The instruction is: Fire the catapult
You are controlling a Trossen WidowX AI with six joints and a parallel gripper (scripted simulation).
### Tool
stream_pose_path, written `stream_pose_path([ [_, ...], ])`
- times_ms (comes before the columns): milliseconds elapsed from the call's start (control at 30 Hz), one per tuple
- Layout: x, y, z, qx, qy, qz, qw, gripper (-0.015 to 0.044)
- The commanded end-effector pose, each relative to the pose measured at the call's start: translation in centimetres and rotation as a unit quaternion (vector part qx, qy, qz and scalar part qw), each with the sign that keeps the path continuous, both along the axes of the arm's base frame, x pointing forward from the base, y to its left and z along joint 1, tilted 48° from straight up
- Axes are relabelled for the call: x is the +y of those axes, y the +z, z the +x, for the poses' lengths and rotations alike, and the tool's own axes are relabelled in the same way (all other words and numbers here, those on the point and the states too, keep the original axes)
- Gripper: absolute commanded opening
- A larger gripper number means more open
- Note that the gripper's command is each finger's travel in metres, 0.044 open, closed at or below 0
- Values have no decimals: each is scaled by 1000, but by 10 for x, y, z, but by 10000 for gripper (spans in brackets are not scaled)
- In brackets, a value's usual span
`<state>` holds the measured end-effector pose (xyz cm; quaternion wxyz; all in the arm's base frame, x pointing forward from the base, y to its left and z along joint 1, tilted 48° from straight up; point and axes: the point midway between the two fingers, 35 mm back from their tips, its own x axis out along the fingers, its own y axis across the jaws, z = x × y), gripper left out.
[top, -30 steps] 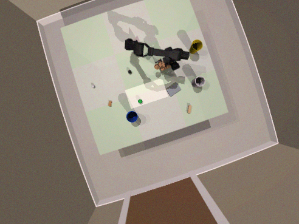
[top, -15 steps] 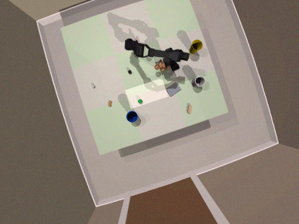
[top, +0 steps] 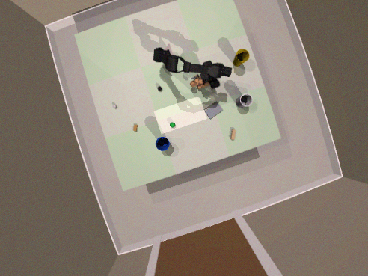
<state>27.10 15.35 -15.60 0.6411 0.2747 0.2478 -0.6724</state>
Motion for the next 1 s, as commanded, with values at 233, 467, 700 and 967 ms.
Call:
stream_pose_path([
  [233,-6,-5,0,0,0,0,1000,0],
  [467,-6,-5,0,0,0,0,1000,105],
  [700,-6,-5,0,0,0,0,1000,289],
  [967,32,26,4,1,0,2,1000,440],
])
